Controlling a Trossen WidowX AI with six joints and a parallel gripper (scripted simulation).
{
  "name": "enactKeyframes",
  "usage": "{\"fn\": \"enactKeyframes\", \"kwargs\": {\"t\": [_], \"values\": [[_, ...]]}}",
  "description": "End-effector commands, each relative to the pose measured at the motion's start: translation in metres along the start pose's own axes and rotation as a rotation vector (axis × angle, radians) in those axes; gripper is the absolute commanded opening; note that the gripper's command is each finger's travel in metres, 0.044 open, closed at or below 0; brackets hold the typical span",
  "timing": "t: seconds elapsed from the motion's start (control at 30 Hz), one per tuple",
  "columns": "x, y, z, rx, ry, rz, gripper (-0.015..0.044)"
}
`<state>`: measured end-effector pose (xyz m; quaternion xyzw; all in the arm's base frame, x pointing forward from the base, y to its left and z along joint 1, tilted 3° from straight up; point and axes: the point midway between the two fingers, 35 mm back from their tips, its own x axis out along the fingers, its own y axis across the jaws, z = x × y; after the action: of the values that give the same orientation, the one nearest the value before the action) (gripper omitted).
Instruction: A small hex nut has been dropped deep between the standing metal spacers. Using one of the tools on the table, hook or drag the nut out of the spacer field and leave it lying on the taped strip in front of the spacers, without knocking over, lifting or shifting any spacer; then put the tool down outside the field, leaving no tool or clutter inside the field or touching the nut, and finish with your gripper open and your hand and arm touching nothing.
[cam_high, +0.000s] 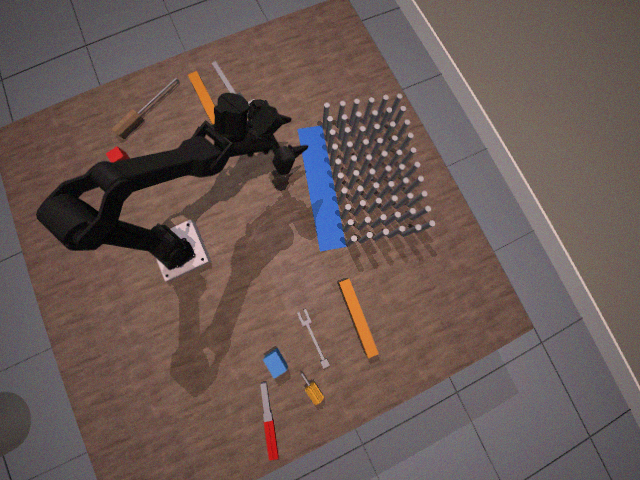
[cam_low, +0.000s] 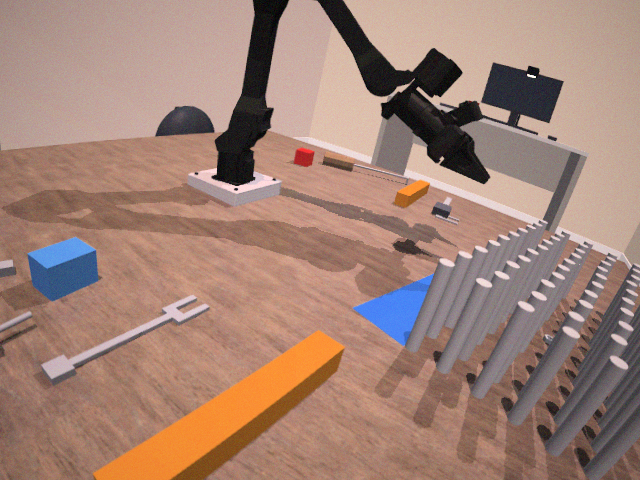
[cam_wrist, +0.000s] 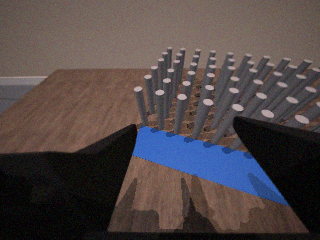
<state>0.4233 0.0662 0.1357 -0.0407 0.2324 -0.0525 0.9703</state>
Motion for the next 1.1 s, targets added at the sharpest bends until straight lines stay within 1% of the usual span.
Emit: {"fn": "enactKeyframes", "kwargs": {"t": [0.0,0.17,0.3,0.43,0.6,0.8,0.97,1.0,1.07], "values": [[-0.004,0.058,-0.001,0.038,0.077,0.132,0.0440],[-0.025,0.137,-0.011,0.074,0.219,0.296,0.0440],[-0.051,0.198,-0.027,0.067,0.362,0.386,0.0440],[-0.091,0.256,-0.052,0.039,0.524,0.448,0.0440],[-0.156,0.313,-0.089,-0.018,0.724,0.475,0.0440],[-0.247,0.351,-0.139,-0.117,0.938,0.430,0.0440],[-0.328,0.358,-0.182,-0.218,1.075,0.334,0.0440],[-0.341,0.356,-0.189,-0.235,1.093,0.314,0.0440],[-0.351,0.355,-0.194,-0.249,1.106,0.297,0.0440]]}}
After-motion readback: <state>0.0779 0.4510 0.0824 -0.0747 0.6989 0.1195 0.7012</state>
